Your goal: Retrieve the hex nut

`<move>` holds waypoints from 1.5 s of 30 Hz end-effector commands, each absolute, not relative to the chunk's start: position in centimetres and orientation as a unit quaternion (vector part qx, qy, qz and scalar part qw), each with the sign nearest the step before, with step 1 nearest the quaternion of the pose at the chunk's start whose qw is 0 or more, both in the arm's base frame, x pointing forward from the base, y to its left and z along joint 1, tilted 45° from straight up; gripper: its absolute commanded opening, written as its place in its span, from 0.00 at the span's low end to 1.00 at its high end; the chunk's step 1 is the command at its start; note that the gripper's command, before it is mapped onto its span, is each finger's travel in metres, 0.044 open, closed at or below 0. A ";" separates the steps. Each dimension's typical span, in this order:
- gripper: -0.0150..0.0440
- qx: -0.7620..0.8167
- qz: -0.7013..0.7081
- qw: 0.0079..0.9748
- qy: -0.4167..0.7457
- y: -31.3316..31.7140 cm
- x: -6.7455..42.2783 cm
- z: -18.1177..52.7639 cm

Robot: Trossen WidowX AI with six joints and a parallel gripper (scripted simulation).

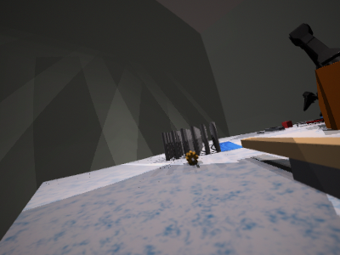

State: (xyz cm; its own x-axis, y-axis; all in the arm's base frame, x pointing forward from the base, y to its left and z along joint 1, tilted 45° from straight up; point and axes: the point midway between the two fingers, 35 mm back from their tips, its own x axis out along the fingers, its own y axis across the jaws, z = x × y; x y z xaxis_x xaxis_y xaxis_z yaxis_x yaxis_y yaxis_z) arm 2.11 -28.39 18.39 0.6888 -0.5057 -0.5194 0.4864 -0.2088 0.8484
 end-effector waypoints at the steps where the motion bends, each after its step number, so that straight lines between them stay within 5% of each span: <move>1: 1.00 0.701 -0.407 0.580 -0.079 -27.3 -0.9 20.0; 13: 1.00 0.749 -0.397 0.381 -0.369 -21.5 -9.7 25.2; 45: 1.00 0.782 -0.402 0.328 -0.345 -26.3 -10.5 21.4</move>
State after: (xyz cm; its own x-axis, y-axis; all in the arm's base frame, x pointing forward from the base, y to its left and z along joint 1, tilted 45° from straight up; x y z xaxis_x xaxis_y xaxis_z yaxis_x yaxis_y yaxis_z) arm -10.51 -26.14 21.68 0.4296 -0.8208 -0.3765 -0.2717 -0.5151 0.8130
